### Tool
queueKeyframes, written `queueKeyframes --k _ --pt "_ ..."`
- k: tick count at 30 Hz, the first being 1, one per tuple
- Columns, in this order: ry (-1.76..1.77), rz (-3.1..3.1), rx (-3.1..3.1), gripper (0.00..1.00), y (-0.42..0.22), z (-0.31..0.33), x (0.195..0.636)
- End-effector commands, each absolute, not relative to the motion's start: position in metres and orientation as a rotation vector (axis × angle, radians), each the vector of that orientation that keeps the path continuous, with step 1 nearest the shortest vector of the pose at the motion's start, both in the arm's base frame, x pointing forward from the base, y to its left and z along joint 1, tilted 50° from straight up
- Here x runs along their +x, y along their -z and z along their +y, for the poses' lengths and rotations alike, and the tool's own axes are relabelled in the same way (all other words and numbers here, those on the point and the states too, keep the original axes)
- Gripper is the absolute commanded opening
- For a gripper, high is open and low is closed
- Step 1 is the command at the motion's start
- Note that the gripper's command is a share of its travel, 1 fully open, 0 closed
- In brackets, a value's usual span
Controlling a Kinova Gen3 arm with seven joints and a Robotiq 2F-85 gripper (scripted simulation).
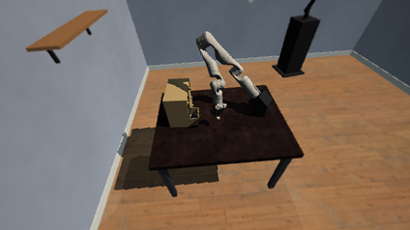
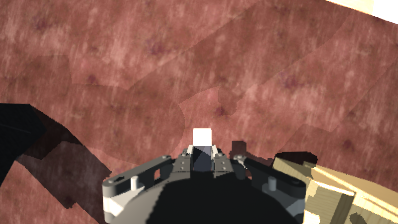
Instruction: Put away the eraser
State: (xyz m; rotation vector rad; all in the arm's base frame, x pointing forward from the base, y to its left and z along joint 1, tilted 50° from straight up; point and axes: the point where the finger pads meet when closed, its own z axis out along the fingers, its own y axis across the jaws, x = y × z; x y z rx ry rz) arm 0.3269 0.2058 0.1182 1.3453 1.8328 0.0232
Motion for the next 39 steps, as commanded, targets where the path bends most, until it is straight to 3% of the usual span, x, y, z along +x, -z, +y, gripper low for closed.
queueKeyframes --k 1,39 --pt "-0.051 1.807 1.38 0.19 -0.12 0.207 0.327" --pt "-0.428 1.219 1.962 0.19 -0.138 0.199 0.339"
